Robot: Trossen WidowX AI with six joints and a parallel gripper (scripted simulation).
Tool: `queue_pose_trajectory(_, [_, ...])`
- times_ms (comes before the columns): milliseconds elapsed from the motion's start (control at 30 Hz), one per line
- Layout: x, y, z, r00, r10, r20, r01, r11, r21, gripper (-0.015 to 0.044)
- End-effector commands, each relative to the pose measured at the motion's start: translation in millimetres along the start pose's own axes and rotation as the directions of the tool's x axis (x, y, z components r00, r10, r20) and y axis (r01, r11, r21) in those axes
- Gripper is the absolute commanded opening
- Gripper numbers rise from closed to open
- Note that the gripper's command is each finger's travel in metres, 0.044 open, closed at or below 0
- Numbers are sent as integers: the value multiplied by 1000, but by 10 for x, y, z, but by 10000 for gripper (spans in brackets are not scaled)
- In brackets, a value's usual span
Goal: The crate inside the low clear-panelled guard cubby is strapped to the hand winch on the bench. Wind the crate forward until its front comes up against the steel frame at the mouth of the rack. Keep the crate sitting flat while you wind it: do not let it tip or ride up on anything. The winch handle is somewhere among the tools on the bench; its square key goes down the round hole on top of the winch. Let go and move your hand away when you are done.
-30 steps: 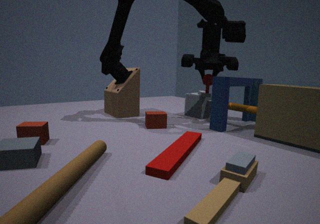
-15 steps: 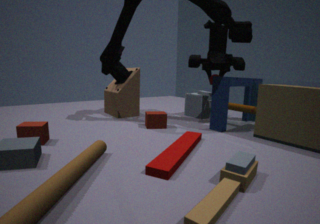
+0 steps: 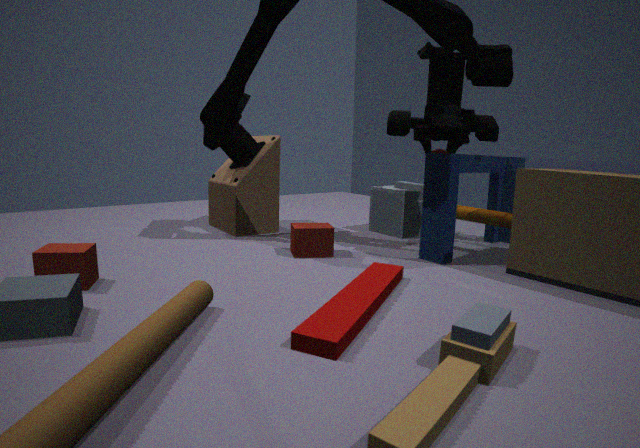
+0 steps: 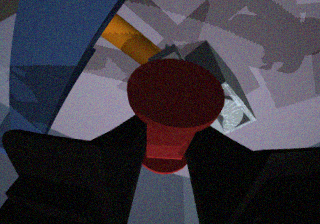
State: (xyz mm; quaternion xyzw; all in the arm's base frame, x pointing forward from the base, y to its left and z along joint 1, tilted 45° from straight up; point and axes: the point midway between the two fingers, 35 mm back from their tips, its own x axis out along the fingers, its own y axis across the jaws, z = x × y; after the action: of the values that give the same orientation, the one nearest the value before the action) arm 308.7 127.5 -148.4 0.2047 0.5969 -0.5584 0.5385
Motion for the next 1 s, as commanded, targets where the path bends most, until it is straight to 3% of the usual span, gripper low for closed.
queue_pose_trajectory(0, [60, 121, -89, 1000, 21, -11, -21, 1000, 5, 0])
queue_pose_trajectory(967, [196, 318, -417, 1000, 23, -13, -23, 1000, 5, 0])
